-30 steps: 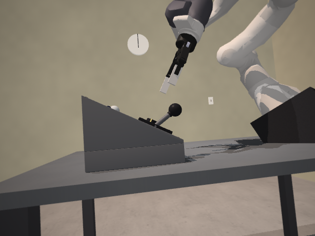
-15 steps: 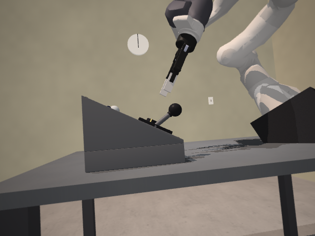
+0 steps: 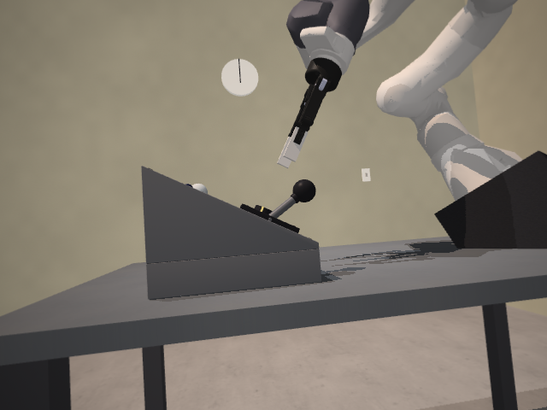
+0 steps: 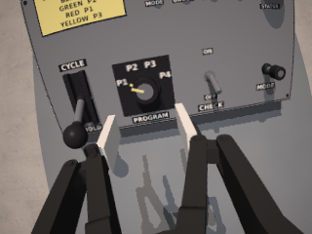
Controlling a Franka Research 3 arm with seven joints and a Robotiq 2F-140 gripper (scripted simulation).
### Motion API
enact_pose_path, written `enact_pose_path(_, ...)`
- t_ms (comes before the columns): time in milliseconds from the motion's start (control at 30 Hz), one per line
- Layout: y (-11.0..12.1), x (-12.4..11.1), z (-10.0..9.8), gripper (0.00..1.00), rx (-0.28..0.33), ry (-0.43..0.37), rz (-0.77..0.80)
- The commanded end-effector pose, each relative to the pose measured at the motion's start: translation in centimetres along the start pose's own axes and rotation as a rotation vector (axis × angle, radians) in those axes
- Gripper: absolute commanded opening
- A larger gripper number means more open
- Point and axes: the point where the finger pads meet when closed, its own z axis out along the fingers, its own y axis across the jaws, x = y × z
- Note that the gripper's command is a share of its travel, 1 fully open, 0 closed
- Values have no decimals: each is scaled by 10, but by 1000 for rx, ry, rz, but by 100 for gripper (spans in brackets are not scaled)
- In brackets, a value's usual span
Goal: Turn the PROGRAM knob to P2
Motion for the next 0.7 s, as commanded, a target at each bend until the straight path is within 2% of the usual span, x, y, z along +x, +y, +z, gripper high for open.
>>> enact_pose_path(0,-2,0,0,44,3,0,4)
enact_pose_path(600,-2,0,0,44,3,0,4)
enact_pose_path(633,-2,0,0,100,3,0,4)
enact_pose_path(667,-2,0,0,100,3,0,4)
